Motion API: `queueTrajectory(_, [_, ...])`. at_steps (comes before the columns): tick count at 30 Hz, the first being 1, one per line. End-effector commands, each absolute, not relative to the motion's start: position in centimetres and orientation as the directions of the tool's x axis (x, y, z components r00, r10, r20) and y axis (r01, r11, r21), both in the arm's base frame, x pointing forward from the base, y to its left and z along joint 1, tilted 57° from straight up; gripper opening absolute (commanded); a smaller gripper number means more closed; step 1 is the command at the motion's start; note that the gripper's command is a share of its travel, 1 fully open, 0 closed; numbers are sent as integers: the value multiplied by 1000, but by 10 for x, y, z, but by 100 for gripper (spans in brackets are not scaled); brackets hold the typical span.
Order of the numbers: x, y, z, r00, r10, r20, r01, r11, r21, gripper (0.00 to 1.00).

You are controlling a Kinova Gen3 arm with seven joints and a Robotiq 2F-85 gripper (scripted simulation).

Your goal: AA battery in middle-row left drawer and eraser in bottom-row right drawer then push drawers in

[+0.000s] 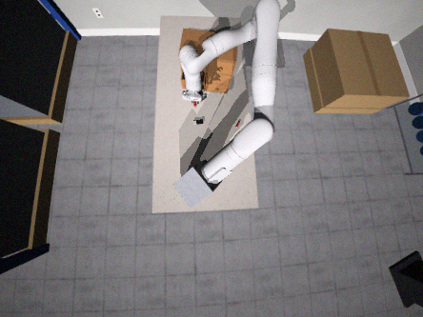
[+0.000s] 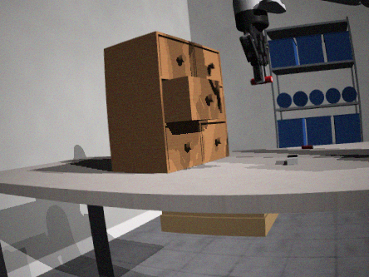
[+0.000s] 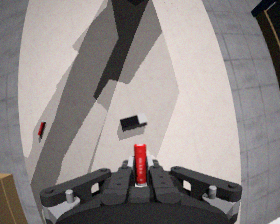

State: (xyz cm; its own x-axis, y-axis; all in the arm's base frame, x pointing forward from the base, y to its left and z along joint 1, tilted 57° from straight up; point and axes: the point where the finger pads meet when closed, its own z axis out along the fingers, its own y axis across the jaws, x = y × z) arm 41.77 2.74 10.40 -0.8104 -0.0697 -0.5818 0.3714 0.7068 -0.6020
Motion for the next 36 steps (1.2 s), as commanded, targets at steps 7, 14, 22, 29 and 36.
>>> queueTrajectory(7, [408,56,124,-801,-78,-594,367,719,-590,9])
queueTrajectory(14, [400,68,134,-801,-78,-594,367,719,-590,9])
queueTrajectory(22, [398,71,136,-801,-78,-594,367,719,-590,9])
queueTrajectory(29, [398,71,136,-798,-82,-597,368,718,-591,9])
queueTrajectory(36, [397,70,136,-776,-113,-620,369,716,-592,9])
